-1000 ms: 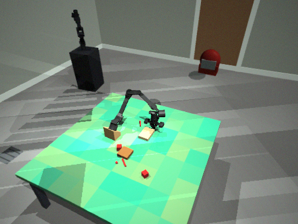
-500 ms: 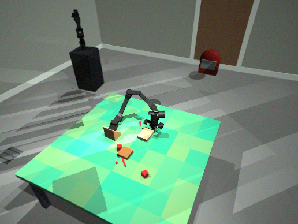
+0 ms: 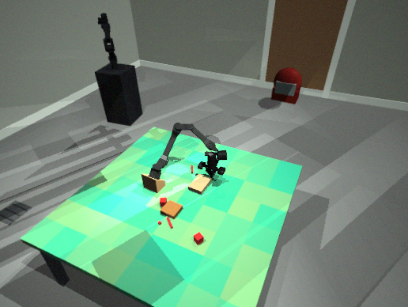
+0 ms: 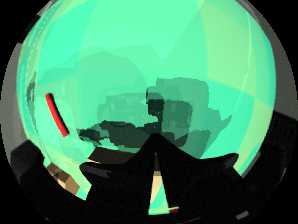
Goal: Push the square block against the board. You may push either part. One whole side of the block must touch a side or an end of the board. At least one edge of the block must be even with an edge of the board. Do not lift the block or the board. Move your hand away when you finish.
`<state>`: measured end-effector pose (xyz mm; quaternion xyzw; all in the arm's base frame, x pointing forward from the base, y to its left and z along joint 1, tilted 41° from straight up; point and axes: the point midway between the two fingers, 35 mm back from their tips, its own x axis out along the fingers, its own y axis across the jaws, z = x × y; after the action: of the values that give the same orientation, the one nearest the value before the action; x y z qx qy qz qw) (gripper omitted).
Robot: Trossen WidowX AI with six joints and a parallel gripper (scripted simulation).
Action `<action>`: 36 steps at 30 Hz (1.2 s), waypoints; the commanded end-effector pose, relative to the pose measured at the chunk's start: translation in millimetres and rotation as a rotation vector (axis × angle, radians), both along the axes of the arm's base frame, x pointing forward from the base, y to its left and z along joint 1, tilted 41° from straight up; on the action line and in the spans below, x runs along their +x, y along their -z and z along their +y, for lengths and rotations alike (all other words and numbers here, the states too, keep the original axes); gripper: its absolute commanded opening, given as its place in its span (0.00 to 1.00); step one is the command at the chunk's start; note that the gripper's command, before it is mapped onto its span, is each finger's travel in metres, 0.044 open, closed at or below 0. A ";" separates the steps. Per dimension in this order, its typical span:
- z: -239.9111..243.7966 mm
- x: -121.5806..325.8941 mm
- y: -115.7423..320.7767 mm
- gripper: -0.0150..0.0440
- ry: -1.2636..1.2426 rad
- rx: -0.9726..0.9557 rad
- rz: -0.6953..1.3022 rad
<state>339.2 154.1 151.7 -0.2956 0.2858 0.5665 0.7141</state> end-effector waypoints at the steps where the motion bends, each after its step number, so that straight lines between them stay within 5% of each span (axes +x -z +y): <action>1: 4.0 1.9 -5.1 0.25 0.006 -0.002 0.000; 13: 18.0 2.8 -18.5 0.25 0.006 0.002 -0.001; 19: -20.3 -9.8 -55.6 0.25 0.007 -0.001 0.000; 36: -39.5 1.4 -35.0 0.25 0.255 0.052 0.212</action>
<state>337.4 120.7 195.0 -0.2162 0.3511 0.5230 0.7459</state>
